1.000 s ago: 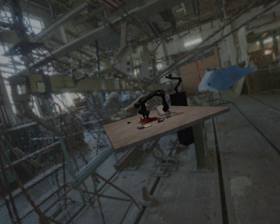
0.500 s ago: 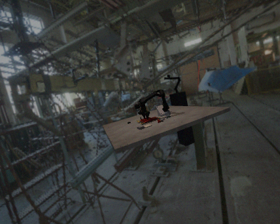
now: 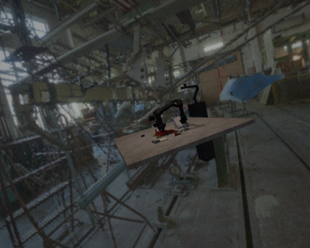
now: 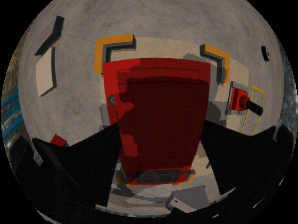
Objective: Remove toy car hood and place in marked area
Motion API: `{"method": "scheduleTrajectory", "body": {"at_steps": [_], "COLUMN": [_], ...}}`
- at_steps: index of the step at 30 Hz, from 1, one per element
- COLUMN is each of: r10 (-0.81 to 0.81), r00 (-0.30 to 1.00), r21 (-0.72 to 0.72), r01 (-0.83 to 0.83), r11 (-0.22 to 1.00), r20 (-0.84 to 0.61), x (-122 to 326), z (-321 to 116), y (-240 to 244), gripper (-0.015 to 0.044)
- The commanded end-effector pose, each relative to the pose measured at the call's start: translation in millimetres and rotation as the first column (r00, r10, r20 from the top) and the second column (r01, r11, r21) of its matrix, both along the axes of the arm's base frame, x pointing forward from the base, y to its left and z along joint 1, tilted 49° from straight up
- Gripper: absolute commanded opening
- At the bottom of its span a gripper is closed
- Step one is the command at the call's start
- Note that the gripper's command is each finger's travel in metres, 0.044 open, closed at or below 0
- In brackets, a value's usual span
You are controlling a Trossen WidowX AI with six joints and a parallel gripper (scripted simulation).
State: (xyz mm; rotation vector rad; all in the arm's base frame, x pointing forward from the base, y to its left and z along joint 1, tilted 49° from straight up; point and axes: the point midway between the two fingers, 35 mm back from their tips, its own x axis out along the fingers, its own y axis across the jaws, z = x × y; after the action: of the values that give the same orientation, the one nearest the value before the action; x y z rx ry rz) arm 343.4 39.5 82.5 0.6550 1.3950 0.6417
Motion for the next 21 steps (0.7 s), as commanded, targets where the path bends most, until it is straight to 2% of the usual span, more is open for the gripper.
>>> {"method": "scheduleTrajectory", "body": {"at_steps": [1, 5, 15, 21], "r10": [0.001, 0.001, 0.001, 0.0], "r00": [1.0, 1.0, 1.0, 1.0], "r21": [-0.001, -0.001, -0.002, -0.002], "r01": [-0.001, -0.001, -0.001, 0.0], "r11": [1.0, 1.0, 1.0, 1.0], "r20": [0.001, 0.001, 0.001, 0.001], "x": [0.1, 0.1, 0.0, -0.2], "z": [0.2, 0.2, 3.3, 5.9], "y": [-0.3, -0.3, -4.0, -7.0], "gripper": [0.0302, 0.0275, 0.0012, 0.0]}}
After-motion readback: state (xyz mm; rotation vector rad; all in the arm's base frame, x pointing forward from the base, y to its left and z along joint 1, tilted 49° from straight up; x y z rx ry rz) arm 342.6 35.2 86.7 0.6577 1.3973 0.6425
